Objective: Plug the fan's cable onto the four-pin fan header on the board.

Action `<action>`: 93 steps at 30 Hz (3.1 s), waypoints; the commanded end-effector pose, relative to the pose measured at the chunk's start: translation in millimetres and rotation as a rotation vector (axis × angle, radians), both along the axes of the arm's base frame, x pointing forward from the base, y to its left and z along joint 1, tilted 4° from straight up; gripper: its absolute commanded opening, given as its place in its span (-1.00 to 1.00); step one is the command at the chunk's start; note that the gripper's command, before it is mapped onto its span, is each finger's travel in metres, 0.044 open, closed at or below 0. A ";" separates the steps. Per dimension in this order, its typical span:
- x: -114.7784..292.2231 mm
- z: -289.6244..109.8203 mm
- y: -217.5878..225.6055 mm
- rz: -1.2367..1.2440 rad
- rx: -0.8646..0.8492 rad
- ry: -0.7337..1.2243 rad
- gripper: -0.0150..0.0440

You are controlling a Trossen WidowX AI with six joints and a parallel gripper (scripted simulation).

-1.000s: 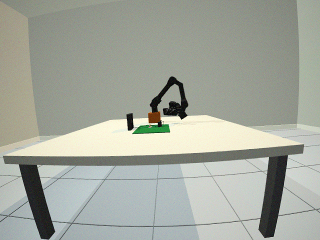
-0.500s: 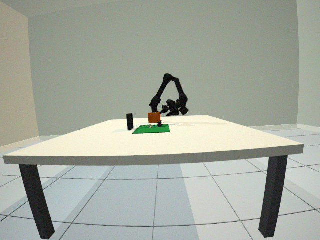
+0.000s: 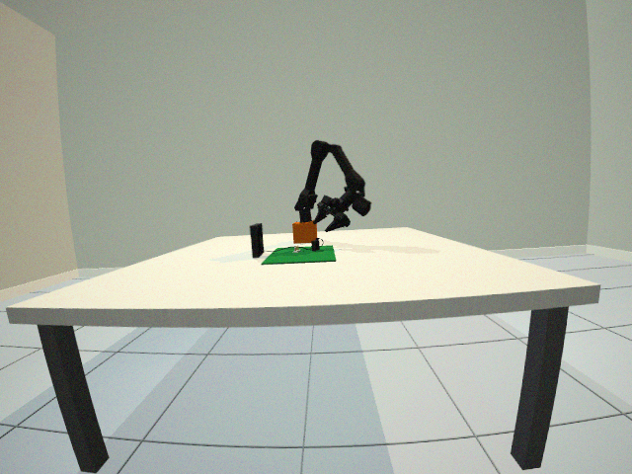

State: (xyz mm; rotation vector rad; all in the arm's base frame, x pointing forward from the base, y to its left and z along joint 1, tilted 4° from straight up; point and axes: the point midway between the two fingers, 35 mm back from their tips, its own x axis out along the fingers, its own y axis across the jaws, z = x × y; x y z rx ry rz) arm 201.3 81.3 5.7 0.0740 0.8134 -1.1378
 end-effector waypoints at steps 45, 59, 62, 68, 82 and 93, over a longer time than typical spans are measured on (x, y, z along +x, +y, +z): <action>40.5 53.3 6.0 0.630 0.683 0.541 1.00; 71.9 73.8 -15.6 1.727 0.343 1.054 1.00; 75.6 76.4 -18.9 1.871 0.276 1.114 1.00; 82.9 81.7 -25.8 2.155 0.124 1.228 1.00; 99.4 94.4 -44.2 2.785 -0.345 1.453 1.00; 103.6 98.0 -49.7 3.009 -0.577 1.522 1.00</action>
